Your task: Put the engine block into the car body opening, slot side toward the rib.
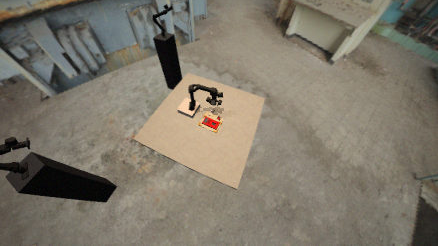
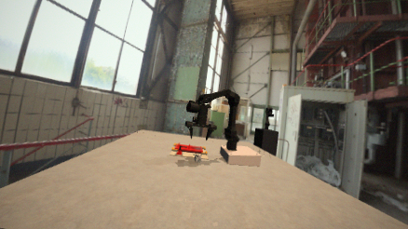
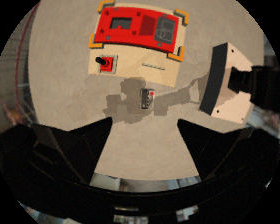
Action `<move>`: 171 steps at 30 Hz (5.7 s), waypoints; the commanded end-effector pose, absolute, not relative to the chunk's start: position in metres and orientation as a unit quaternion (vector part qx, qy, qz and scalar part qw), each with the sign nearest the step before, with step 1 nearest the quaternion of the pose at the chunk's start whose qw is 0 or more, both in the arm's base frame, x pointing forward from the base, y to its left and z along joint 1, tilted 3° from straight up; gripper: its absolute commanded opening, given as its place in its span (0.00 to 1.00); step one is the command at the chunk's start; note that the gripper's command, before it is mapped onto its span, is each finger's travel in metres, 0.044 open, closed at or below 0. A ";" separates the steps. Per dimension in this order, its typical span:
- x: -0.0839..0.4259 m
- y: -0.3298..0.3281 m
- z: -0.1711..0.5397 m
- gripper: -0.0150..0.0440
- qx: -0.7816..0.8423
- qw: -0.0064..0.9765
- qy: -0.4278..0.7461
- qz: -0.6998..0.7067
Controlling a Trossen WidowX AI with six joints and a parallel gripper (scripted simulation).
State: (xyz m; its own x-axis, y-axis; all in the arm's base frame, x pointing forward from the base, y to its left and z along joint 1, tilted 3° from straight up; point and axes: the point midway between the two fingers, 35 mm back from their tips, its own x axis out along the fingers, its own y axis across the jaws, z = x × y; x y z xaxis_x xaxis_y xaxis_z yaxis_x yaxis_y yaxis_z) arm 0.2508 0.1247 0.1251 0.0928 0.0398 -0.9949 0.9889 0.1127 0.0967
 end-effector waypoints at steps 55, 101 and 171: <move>0.250 0.122 0.012 0.44 0.493 0.544 0.510 -0.448; 0.251 0.125 0.133 0.25 0.494 0.545 0.510 -0.447; 0.335 -0.037 0.075 0.25 0.088 0.730 0.673 -0.077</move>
State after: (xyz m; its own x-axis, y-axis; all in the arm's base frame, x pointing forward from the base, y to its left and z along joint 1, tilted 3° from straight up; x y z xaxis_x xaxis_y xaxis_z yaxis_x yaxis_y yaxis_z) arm 0.3303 -0.0268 0.0768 0.0724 0.0036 -0.9974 0.2959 0.9549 0.0249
